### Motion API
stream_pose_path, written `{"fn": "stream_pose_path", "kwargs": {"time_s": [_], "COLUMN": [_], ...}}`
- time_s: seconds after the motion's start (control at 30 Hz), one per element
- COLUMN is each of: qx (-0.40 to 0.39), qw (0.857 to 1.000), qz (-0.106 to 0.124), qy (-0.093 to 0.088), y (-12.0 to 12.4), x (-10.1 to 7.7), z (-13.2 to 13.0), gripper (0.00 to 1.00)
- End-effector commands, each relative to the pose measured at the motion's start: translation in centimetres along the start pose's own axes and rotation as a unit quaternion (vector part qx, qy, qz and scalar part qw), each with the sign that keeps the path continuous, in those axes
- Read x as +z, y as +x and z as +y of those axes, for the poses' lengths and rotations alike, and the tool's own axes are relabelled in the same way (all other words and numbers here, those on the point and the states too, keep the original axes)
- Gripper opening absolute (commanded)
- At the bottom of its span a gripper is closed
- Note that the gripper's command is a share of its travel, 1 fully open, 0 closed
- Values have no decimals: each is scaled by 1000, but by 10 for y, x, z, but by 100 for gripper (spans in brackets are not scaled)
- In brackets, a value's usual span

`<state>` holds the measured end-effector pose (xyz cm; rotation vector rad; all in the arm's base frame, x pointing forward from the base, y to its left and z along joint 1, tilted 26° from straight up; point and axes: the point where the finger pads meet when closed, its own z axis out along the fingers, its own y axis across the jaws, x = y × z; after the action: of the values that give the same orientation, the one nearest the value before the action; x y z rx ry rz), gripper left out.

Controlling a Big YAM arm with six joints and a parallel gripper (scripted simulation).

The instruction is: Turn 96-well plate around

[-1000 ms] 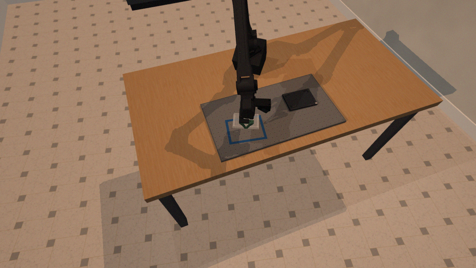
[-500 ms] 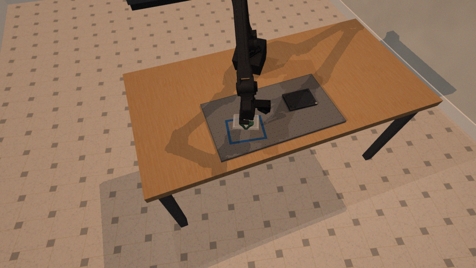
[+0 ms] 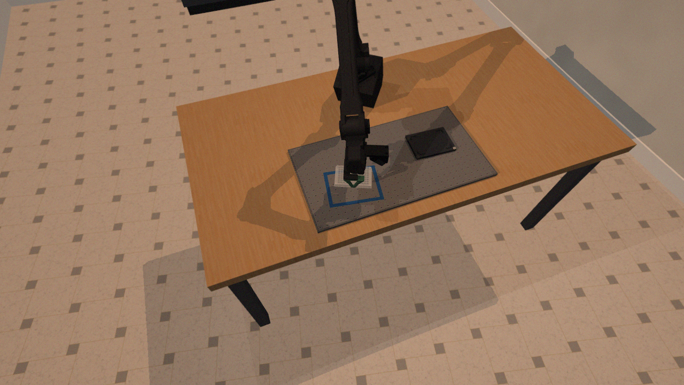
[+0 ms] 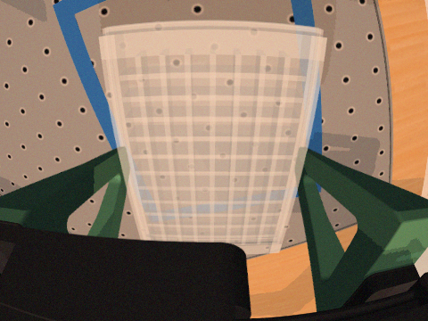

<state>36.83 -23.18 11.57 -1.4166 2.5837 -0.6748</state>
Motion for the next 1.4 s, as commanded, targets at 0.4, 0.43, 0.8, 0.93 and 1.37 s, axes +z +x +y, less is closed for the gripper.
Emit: {"fn": "stream_pose_path", "kwargs": {"time_s": [0.4,0.43,0.8,0.93,1.37], "qx": [0,0,0,0,0], "qw": [1000,1000,1000,1000,1000], "qz": [0,0,0,0,0], "qy": [-4,-4,0,-3,-1], "y": [4,4,4,4,4], "x": [15,16,21,24,31], "z": [1,1,-3,0,-2], "gripper": [0,0,0,0,0]}}
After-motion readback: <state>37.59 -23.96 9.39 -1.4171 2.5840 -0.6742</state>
